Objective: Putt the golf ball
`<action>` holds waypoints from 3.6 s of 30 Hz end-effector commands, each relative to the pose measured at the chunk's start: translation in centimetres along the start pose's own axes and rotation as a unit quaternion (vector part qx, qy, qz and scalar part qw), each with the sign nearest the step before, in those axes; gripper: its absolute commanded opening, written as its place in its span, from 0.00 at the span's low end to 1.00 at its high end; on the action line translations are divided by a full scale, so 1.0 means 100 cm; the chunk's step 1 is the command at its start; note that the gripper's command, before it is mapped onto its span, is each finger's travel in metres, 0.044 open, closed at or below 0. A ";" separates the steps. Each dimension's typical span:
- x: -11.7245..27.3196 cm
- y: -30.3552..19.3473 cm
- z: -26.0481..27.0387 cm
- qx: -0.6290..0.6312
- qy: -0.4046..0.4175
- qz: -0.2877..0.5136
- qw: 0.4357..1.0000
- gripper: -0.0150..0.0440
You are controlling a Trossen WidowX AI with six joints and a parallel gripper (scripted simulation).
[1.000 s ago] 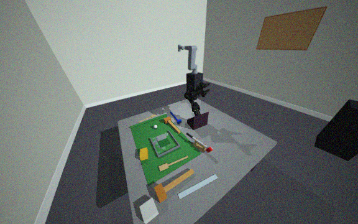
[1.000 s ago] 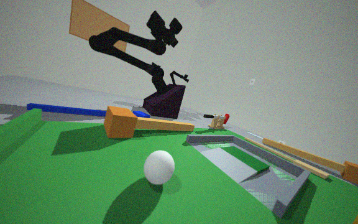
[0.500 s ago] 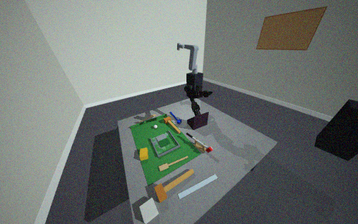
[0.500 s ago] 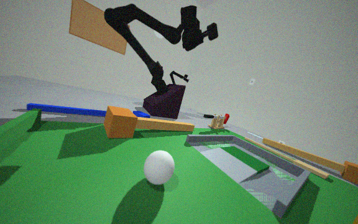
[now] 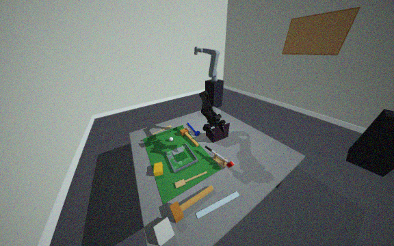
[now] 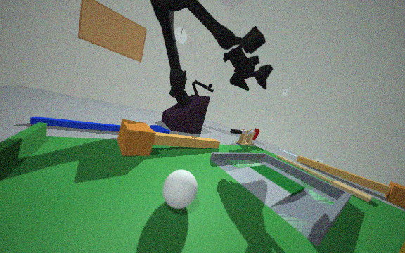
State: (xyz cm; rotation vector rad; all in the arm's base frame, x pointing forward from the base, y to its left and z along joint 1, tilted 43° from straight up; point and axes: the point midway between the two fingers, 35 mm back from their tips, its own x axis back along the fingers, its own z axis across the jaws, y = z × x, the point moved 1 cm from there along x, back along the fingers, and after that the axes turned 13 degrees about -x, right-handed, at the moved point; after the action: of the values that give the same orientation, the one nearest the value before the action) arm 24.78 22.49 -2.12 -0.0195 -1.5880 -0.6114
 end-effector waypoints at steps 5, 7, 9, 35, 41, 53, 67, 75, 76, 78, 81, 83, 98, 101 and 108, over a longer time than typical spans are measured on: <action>-0.023 -0.105 -0.046 0.038 -0.011 0.295 0.955 1.00; -0.021 -0.131 -0.054 0.058 0.006 0.368 0.928 1.00; -0.013 -0.147 -0.066 0.071 0.018 0.407 0.911 1.00; -0.031 -0.195 -0.072 0.075 0.022 0.420 0.904 1.00; -0.033 -0.200 -0.073 0.075 0.022 0.421 0.904 1.00; -0.041 -0.216 -0.075 0.075 0.022 0.421 0.904 1.00; -0.041 -0.212 -0.076 0.073 0.021 0.417 0.906 0.51; -0.041 -0.212 -0.076 0.073 0.021 0.417 0.906 0.29; -0.041 -0.212 -0.076 0.073 0.021 0.417 0.906 0.28; -0.040 -0.211 -0.076 0.073 0.021 0.417 0.906 0.25; -0.037 -0.200 -0.076 0.074 0.021 0.416 0.906 0.25; -0.031 -0.187 -0.076 0.074 0.021 0.416 0.906 0.25; 0.012 -0.129 -0.082 0.046 -0.005 0.413 0.909 0.25; 0.031 -0.131 -0.099 0.004 -0.033 0.410 0.912 0.25; 0.077 -0.141 -0.134 -0.096 -0.097 0.401 0.906 0.25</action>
State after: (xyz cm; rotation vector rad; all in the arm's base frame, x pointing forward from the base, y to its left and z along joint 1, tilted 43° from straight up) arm 30.06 4.02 -1.88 -0.7919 -1.5079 -0.0425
